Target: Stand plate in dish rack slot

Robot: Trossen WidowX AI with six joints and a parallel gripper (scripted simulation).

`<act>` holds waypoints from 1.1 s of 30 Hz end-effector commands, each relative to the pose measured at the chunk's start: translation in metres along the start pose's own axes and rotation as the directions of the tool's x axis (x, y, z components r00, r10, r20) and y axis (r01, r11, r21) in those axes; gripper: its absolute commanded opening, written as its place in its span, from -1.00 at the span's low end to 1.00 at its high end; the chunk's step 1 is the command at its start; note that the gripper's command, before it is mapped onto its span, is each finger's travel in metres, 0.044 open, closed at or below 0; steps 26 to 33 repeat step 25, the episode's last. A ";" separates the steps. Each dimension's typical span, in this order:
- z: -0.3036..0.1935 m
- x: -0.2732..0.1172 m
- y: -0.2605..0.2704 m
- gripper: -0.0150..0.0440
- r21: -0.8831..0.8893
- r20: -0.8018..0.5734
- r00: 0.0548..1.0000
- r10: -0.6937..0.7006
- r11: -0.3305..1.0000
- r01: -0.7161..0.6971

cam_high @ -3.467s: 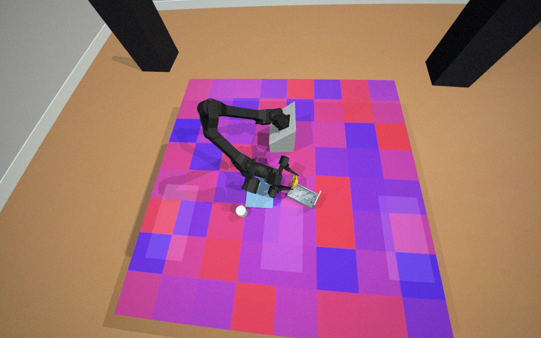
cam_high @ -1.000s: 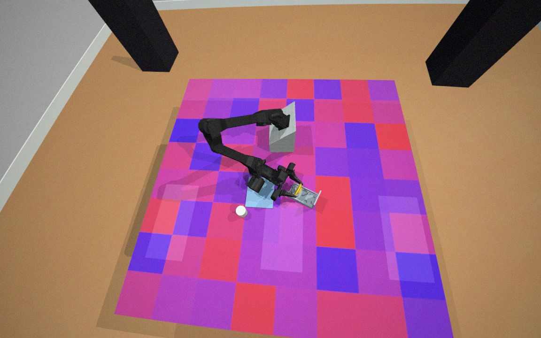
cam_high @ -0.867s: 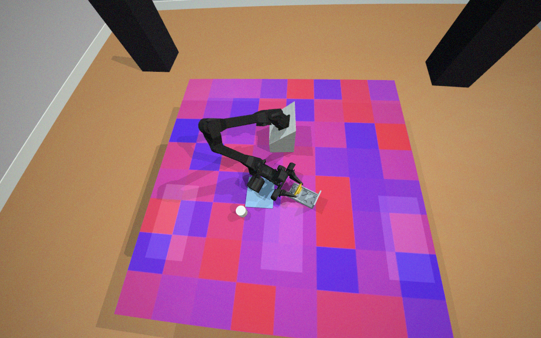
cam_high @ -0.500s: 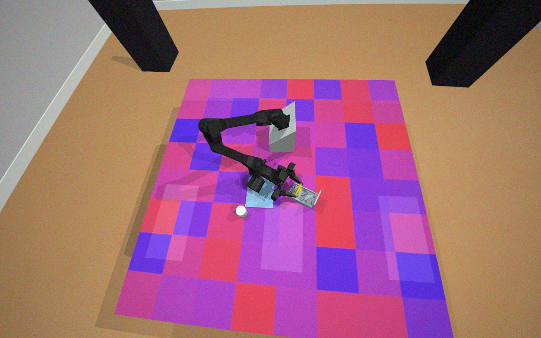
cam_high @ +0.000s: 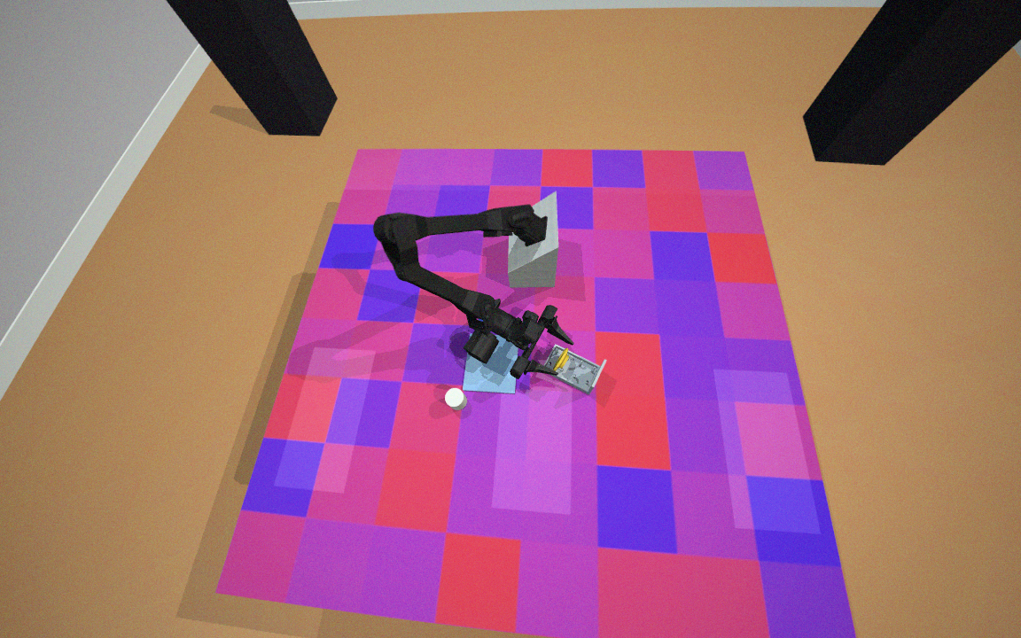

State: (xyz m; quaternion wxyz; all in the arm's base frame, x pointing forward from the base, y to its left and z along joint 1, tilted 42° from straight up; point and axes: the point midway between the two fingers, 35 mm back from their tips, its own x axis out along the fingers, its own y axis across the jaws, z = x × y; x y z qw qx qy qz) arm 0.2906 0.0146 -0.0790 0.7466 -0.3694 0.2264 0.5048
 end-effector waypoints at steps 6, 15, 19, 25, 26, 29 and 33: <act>0.089 -0.014 -0.006 0.86 -0.004 0.003 1.000 -0.002 1.000 0.002; 0.104 -0.015 -0.007 0.86 0.070 -0.032 0.999 0.023 0.997 -0.020; 0.104 -0.013 -0.002 0.86 0.182 -0.098 0.993 0.068 0.982 -0.049; 0.108 -0.012 0.007 0.86 0.319 -0.204 0.970 0.136 0.945 -0.066; 0.108 -0.012 0.007 0.86 0.319 -0.204 0.970 0.136 0.945 -0.066; 0.108 -0.012 0.007 0.86 0.319 -0.204 0.970 0.136 0.945 -0.066; 0.108 -0.012 0.007 0.86 0.319 -0.204 0.970 0.136 0.945 -0.066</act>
